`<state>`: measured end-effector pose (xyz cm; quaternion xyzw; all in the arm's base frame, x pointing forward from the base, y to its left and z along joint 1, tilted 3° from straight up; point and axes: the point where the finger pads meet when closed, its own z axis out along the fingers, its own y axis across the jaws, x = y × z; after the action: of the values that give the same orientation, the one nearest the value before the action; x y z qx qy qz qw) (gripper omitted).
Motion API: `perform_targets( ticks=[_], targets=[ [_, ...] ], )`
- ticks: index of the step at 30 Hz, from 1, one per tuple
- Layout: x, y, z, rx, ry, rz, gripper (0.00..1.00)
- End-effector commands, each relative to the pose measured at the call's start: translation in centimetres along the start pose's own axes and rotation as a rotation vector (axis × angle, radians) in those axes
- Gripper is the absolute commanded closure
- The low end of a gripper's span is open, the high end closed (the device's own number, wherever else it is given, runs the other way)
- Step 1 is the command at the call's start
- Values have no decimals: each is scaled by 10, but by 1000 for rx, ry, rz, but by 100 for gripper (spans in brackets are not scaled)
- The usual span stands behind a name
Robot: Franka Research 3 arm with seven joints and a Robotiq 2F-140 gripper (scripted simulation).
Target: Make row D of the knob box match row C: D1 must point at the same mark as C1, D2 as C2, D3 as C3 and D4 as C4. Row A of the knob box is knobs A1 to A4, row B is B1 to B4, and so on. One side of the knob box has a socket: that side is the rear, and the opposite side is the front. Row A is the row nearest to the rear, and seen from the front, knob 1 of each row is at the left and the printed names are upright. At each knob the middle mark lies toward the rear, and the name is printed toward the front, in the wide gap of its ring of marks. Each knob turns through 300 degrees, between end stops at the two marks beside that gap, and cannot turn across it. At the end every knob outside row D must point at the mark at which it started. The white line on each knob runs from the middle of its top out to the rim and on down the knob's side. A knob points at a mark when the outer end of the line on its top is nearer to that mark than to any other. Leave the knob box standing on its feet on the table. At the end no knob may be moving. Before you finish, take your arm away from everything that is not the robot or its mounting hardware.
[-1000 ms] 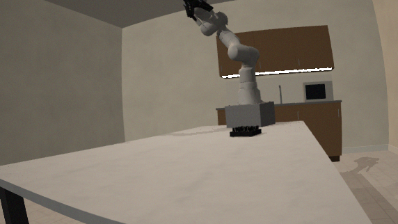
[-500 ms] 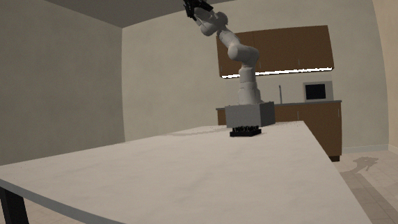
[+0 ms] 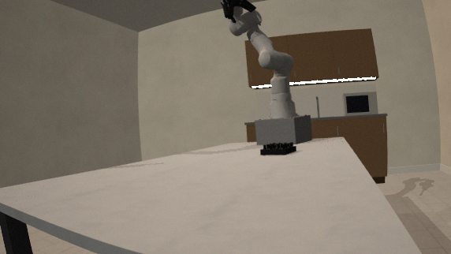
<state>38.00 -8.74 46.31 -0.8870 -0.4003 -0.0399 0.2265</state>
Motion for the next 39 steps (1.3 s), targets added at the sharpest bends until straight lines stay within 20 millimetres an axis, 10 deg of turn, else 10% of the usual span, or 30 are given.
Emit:
perform_targets(
  ticks=[1,16,31,39],
  targets=[
    [25,12,3,-36,40,64,0],
    [120,43,102,-89,41,222,0],
    [162,82,217,-147,42,427,0],
    [162,82,217,-147,42,427,0]
  ],
)
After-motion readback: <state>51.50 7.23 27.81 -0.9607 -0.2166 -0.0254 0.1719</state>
